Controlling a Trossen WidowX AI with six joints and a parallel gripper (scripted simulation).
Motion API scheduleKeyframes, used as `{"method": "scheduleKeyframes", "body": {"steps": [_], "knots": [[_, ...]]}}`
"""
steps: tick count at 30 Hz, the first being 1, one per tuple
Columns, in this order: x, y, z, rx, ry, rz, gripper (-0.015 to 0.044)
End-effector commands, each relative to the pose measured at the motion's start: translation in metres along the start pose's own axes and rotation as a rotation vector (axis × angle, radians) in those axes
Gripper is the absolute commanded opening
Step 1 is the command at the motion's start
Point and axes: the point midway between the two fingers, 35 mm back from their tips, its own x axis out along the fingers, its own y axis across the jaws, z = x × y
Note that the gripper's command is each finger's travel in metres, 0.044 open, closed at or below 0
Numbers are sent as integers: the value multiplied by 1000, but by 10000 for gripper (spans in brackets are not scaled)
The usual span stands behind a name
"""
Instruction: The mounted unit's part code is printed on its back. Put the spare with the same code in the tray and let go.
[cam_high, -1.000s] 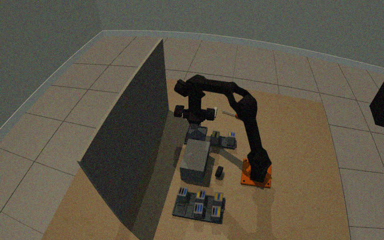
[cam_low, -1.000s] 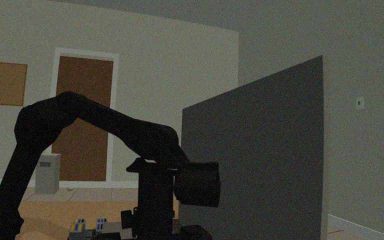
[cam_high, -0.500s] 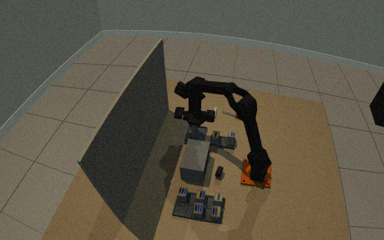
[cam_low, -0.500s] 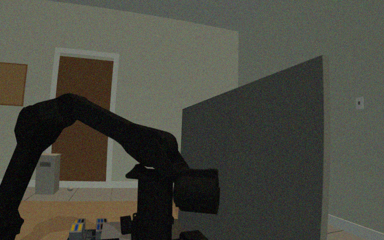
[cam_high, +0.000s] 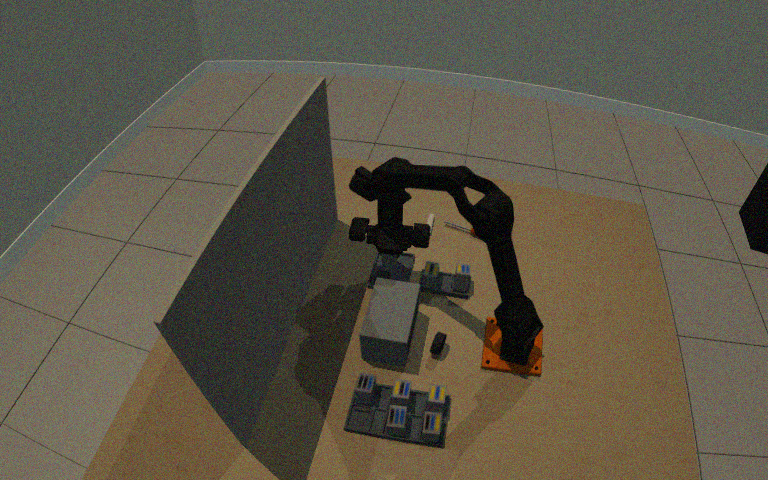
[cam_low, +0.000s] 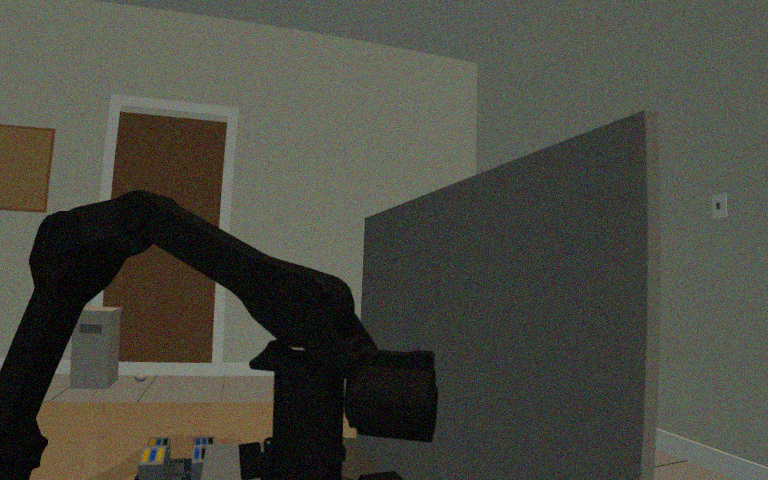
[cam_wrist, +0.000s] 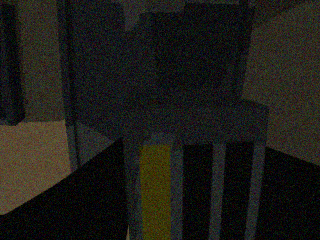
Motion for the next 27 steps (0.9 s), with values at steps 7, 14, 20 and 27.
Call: {"method": "scheduleKeyframes", "body": {"steps": [7, 14, 20, 27], "knots": [[8, 1, 1, -3, -2, 1, 0], [12, 2, 2, -3, -2, 2, 0], [17, 2, 2, -3, -3, 3, 0], [21, 3, 3, -3, -3, 4, 0]]}}
